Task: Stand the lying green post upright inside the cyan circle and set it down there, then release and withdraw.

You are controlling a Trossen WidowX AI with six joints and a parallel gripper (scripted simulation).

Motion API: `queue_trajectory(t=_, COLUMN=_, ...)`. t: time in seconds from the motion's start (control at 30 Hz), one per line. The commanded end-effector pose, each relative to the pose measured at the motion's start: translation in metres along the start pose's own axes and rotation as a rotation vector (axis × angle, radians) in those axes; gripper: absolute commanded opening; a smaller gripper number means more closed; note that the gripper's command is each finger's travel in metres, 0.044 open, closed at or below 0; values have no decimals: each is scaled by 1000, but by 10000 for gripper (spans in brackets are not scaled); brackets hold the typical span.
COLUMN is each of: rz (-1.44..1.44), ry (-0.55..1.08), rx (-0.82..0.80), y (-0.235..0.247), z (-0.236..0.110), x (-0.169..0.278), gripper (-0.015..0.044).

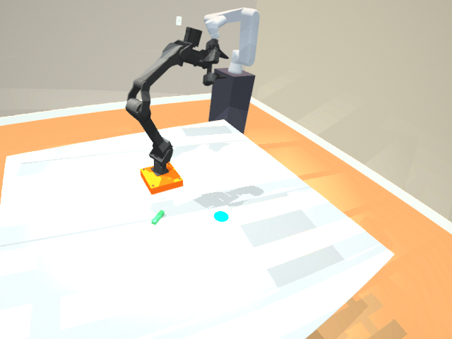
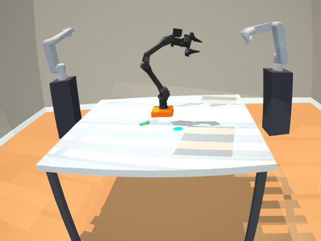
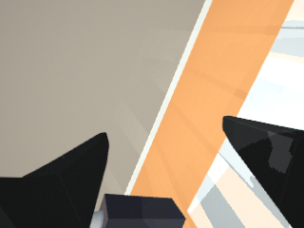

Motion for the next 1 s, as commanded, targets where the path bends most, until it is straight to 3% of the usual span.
queue_trajectory(t=0.0, rz=-2, ry=-1, rx=5, y=-1, z=1, x=0, gripper=374)
queue_trajectory(t=0.2, rz=-45, ry=-40, rx=153, y=-33, z=25, x=-12, gripper=233)
queue_trajectory(t=0.6, rz=-83, ry=-81, rx=496, y=-122, z=58, x=-45, gripper=233)
queue_trajectory(t=0.97, rz=-39, ry=-72, rx=799, y=-216, z=55, x=-76, gripper=233)
Point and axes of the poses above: the point midway between the two fingers, 35 mm back from their tips, its own z axis out along the fingers, its own y axis across the jaws, x = y × z, the point moved 3 cm from there along -z, back along the fingers, and after that the axes turned 11 degrees about -z, right-handed, at the moved point
